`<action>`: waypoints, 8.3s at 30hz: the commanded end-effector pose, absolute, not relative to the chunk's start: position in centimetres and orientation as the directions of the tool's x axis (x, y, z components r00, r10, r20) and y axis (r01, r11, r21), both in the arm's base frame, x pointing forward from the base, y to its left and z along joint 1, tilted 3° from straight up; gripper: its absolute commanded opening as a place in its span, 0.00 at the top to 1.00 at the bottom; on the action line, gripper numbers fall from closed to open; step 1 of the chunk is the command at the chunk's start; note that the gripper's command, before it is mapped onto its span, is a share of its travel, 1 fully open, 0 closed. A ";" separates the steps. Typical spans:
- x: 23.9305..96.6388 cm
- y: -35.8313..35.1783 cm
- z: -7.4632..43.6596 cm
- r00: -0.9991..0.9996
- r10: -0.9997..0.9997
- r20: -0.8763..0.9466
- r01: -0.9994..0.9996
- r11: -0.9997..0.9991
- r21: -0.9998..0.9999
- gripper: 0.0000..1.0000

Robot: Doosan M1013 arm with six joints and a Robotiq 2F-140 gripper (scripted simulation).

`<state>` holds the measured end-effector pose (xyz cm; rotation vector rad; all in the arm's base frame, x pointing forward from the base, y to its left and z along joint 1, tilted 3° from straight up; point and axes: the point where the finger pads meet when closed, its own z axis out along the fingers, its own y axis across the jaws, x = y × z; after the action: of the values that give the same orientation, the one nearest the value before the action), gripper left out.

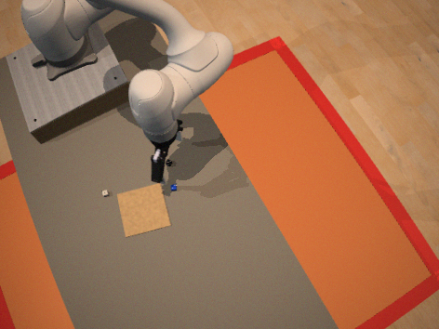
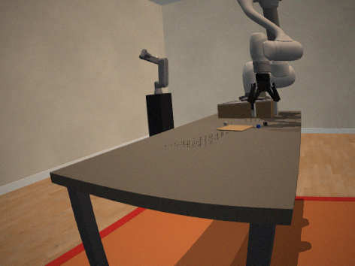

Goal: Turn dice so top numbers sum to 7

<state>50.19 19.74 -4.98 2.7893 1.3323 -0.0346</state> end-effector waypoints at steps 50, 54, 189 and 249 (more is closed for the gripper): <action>50.2 20.3 4.5 0.628 0.777 -0.042 0.778 -0.627 0.036 0.00; 50.2 20.3 4.9 0.628 0.777 -0.042 0.778 -0.627 0.036 0.00; 50.9 -2.5 1.0 0.065 0.996 -0.055 0.998 -0.065 0.005 0.81; 50.9 -2.8 -4.1 0.065 0.996 -0.055 0.998 -0.065 0.005 0.81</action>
<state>50.89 -2.83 -4.13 2.2619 2.1199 -0.0567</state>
